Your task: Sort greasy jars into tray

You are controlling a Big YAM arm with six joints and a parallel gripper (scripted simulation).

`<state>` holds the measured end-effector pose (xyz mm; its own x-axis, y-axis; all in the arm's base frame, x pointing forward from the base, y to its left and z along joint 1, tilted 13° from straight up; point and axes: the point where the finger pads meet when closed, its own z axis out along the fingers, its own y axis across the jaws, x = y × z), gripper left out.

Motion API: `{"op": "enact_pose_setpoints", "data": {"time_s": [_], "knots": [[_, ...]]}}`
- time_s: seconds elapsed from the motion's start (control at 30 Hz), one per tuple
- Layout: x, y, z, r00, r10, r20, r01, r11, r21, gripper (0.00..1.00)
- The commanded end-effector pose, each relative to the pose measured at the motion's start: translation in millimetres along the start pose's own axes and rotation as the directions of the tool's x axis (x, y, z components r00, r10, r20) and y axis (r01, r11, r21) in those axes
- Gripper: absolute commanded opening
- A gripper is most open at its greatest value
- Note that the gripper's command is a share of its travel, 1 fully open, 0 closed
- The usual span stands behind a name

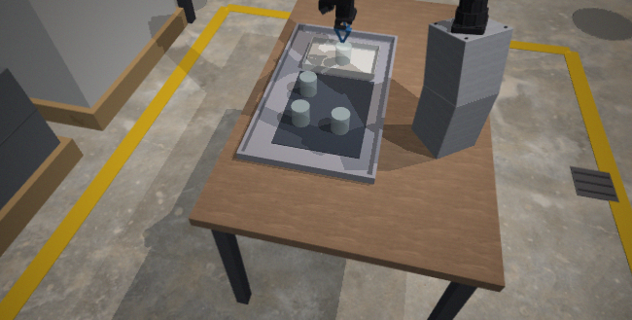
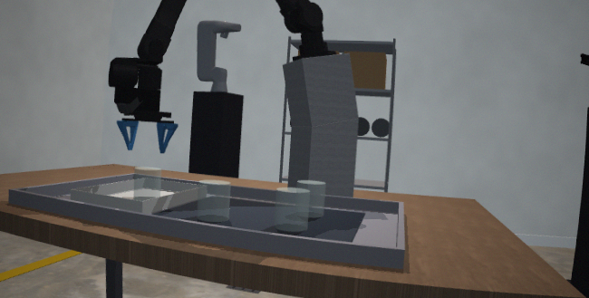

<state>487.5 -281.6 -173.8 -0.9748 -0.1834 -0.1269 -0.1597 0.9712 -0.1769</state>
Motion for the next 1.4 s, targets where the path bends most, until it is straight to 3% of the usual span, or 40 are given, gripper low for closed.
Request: {"op": "enact_pose_setpoints", "data": {"time_s": [0.0,1.37], "knots": [[-4.5,-3.4,-10.4,1.000,-0.006,0.010,0.006,1.000,0.003,1.00],[-4.4,-0.4,-20.2,1.000,-0.006,0.010,0.006,1.000,0.003,1.00]]}}
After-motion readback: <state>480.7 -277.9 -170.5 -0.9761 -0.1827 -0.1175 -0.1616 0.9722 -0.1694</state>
